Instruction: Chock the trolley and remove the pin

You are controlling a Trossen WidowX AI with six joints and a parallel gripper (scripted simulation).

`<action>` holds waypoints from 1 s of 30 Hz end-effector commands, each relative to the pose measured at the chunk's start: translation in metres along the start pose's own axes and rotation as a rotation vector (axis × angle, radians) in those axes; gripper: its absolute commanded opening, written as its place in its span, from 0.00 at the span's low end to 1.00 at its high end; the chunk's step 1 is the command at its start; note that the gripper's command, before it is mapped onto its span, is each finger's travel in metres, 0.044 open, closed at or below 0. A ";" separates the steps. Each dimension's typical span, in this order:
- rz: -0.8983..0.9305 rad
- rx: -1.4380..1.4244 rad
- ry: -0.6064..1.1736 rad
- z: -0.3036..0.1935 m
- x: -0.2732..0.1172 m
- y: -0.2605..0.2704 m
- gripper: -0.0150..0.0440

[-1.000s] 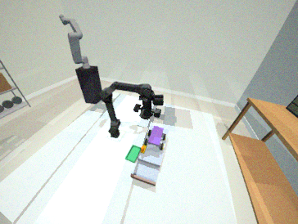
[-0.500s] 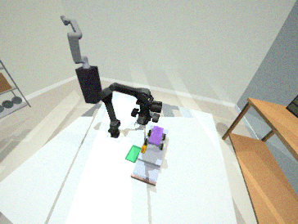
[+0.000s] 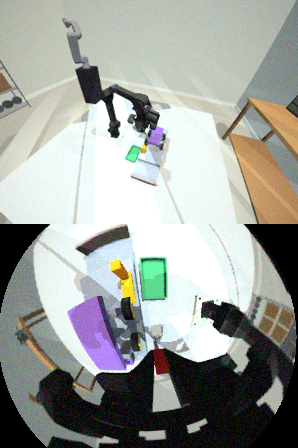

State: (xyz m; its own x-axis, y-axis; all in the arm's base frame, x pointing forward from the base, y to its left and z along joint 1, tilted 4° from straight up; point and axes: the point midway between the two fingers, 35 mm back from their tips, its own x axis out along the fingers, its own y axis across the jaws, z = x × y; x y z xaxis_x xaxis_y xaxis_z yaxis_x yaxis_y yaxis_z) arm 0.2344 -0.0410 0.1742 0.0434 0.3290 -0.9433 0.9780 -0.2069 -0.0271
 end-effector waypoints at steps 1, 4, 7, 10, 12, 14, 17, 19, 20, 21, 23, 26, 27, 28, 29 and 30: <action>-0.004 -0.001 -0.002 0.016 -0.002 -0.001 0.25; -0.004 -0.001 -0.003 0.027 -0.003 -0.001 0.25; -0.004 -0.001 -0.004 0.039 -0.005 -0.001 0.25; -0.004 -0.001 -0.005 0.051 -0.006 -0.001 0.25; -0.005 -0.001 -0.006 0.058 -0.007 -0.001 0.25; -0.005 -0.001 -0.007 0.066 -0.008 -0.002 0.25; -0.005 -0.001 -0.008 0.078 -0.010 -0.002 0.25; -0.005 -0.001 -0.008 0.085 -0.011 -0.002 0.25; -0.005 -0.001 -0.009 0.090 -0.011 -0.003 0.25; -0.005 -0.001 -0.009 0.094 -0.012 -0.003 0.25; -0.005 0.000 -0.010 0.103 -0.013 -0.003 0.25; -0.005 0.000 -0.011 0.116 -0.015 -0.004 0.25; -0.005 0.000 -0.011 0.119 -0.016 -0.004 0.25; -0.005 0.000 -0.012 0.123 -0.016 -0.004 0.25; -0.005 0.000 -0.012 0.125 -0.017 -0.005 0.25; -0.005 0.000 -0.012 0.125 -0.017 -0.005 0.25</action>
State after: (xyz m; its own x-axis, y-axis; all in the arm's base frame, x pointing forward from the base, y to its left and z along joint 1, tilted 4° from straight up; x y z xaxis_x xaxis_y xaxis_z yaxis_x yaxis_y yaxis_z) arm 0.2058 -0.1537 0.1494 0.0378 0.3199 -0.9467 0.9772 -0.2098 -0.0319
